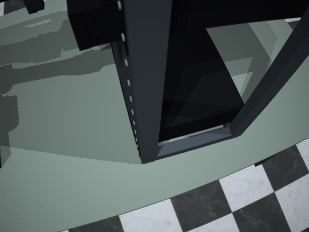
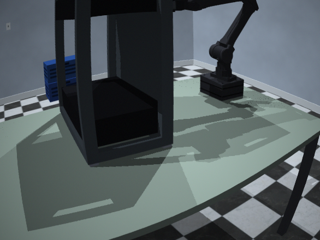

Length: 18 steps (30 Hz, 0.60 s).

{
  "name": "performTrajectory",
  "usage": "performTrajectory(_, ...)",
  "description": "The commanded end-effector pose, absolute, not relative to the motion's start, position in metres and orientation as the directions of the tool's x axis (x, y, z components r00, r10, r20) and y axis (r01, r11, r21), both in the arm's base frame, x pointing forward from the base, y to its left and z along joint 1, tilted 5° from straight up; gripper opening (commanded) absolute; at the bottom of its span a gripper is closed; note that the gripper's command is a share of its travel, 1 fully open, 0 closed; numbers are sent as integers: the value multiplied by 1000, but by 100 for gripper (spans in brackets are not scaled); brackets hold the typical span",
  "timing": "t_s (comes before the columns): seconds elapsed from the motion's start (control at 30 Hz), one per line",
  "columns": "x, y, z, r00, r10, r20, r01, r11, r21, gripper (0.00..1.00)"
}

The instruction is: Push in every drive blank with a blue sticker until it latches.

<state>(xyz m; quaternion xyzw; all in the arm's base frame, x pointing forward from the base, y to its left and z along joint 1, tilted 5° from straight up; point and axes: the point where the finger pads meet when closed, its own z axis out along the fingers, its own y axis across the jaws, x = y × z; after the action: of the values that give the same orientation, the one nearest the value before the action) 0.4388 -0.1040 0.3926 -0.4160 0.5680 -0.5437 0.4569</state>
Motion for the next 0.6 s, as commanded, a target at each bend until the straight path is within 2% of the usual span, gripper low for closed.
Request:
performTrajectory(0.0,414,-100,408,-240,-969,-63,56,51,-997,0)
performTrajectory(0.3,357,-82,402,-229,-971,-62,53,51,-997,0)
performTrajectory(0.57,356,-83,407,-233,-971,-62,60,49,-997,0)
